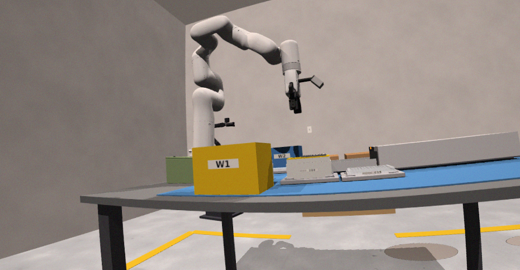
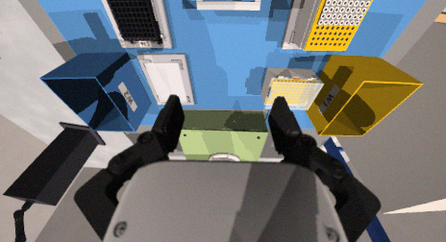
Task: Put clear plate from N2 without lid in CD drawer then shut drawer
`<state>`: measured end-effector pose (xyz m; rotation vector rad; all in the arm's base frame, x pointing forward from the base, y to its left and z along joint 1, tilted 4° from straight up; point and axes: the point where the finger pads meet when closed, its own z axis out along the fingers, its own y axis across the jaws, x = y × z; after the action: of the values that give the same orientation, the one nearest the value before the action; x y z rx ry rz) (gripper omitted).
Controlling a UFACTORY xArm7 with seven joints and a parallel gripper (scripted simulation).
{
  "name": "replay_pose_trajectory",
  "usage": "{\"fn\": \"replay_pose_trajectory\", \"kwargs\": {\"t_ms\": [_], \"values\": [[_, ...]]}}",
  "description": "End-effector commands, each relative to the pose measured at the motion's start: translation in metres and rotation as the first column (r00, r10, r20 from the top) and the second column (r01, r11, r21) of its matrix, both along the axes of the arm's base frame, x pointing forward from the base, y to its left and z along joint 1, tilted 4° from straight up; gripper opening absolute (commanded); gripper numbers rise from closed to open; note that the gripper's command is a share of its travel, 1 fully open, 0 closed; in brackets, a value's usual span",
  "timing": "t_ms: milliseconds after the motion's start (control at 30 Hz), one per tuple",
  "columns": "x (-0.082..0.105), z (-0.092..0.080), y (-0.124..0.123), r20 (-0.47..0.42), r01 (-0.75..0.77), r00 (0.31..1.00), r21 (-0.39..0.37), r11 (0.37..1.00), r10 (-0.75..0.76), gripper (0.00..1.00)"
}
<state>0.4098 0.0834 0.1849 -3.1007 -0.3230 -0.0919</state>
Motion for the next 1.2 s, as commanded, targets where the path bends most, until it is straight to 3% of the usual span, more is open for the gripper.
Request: {"fn": "replay_pose_trajectory", "kwargs": {"t_ms": [0, 1167], "values": [[0.001, 0.002, 0.0, 0.004, 0.0, 1.0, 0.001, 1.0, 0.0, 1.0], [0.133, -0.04, -0.069, 0.005, -0.006, 1.0, 0.0, 1.0, 0.006, 1.0]]}}
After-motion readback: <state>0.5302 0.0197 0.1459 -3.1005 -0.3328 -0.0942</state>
